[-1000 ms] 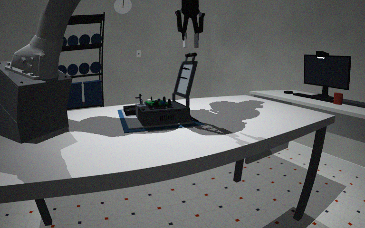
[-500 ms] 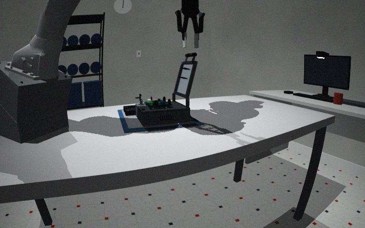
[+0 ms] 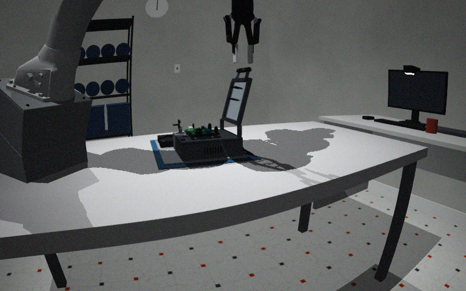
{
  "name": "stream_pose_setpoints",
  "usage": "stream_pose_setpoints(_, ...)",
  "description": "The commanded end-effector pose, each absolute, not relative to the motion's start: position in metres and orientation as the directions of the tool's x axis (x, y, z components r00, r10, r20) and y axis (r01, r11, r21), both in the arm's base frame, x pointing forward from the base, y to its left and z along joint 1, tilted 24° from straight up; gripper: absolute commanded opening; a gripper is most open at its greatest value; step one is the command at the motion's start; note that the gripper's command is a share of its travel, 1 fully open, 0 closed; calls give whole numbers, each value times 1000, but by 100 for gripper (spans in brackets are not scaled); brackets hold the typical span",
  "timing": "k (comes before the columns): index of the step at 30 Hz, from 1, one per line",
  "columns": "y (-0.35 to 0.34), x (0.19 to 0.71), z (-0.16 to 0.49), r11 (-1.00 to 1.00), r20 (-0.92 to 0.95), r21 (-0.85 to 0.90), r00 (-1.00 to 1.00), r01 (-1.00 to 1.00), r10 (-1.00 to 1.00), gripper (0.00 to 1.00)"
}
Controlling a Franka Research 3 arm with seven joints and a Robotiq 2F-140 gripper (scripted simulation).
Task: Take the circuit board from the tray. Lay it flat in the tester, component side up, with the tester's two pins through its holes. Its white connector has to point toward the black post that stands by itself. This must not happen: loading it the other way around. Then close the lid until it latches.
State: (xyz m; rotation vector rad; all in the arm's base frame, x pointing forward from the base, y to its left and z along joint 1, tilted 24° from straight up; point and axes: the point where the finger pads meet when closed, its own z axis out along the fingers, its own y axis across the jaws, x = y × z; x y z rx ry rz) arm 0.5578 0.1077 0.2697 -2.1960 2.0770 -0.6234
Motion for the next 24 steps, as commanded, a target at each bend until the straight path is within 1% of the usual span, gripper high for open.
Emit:
stream_pose_setpoints(1, 106, 561, 264, -94, 249, -313, 14, -945, -968, 30)
stream_pose_setpoints(24, 99, 570, 237, -94, 249, -313, 14, -945, -968, 30)
